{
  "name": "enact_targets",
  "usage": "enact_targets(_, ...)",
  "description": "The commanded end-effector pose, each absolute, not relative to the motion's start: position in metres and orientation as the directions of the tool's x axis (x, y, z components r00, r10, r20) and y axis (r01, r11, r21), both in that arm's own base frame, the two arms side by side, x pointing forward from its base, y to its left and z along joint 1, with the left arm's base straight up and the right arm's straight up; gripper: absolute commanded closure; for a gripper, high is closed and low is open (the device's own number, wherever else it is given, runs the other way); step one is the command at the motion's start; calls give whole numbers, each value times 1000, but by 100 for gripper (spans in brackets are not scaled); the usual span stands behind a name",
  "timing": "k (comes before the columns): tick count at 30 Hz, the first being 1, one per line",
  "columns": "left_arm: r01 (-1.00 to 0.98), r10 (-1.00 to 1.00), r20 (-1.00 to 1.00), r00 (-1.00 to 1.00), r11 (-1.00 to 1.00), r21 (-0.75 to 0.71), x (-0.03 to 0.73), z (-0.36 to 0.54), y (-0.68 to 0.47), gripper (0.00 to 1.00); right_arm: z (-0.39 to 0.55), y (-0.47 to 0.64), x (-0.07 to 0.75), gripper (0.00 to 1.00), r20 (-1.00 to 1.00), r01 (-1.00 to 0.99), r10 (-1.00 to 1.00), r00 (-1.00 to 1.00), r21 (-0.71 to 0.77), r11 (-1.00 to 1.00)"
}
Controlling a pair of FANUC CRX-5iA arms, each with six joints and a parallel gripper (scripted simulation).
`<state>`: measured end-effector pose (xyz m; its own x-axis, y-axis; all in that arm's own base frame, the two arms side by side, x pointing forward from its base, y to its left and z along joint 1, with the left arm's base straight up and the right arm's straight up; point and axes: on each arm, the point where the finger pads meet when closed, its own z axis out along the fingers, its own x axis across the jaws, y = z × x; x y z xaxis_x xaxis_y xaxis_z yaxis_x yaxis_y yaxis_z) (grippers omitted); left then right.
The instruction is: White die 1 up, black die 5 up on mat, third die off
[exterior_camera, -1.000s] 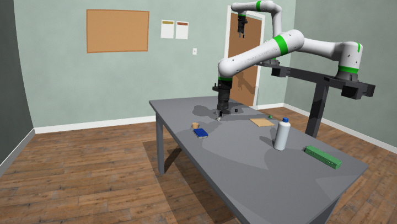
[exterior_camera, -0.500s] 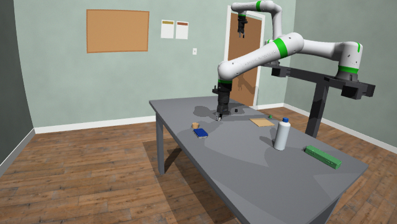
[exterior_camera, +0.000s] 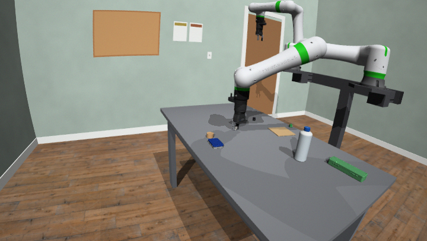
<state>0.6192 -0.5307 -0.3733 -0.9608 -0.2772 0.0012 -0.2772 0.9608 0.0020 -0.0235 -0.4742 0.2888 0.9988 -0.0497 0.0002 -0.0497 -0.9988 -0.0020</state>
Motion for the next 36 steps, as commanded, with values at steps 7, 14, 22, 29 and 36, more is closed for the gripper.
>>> enact_targets(7, -277, -277, 0, -961, 961, 0, 620, -372, -531, 30, 290, -474, -24, 0, 0, -50, -50, 999, 0, -999)
enact_targets(14, -277, -277, 0, -961, 961, 0, 620, -372, -531, 30, 290, -474, -24, 0, 0, -50, -50, 999, 0, -999)
enact_targets(22, -277, -277, 0, -961, 961, 0, 620, -372, -531, 60, 290, -474, -24, 0, 0, -50, -50, 999, 0, -999)
enact_targets(29, -277, -277, 0, -961, 961, 0, 620, -372, -531, 60, 290, -474, -24, 0, 0, -50, -50, 999, 0, -999)
enact_targets(36, -277, -277, 0, -961, 961, 0, 620, -372, -531, 60, 290, -474, -24, 0, 0, -50, -50, 999, 0, -999)
